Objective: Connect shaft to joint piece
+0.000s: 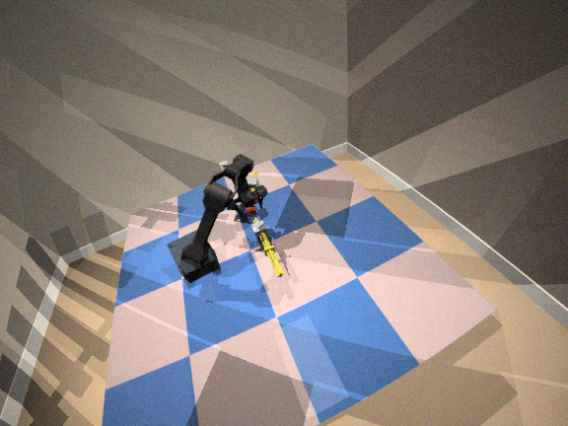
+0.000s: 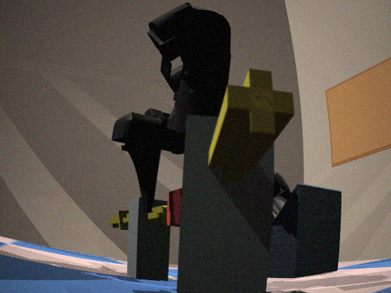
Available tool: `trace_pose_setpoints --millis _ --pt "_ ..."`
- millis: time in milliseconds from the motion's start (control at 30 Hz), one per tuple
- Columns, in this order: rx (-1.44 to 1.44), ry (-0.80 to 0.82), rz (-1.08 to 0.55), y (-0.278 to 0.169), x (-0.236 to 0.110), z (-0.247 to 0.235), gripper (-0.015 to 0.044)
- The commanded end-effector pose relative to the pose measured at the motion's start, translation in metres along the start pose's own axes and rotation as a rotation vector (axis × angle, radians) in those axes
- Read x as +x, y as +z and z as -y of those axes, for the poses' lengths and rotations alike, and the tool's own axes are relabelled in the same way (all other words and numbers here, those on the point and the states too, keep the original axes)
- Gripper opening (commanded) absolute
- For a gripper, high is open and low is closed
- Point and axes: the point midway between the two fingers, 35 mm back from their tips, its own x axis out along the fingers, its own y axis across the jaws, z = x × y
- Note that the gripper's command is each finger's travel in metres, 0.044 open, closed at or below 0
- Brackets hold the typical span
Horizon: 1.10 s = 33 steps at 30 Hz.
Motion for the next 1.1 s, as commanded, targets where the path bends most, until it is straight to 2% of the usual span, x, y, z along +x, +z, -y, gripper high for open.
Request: trace_pose_setpoints --millis 0,1067 --pt "-0.08 0.004 -0.009 0.001 -0.008 -0.001 0.044" --pt "-1.151 0.12 -0.124 0.023 -0.106 0.0 0.044"
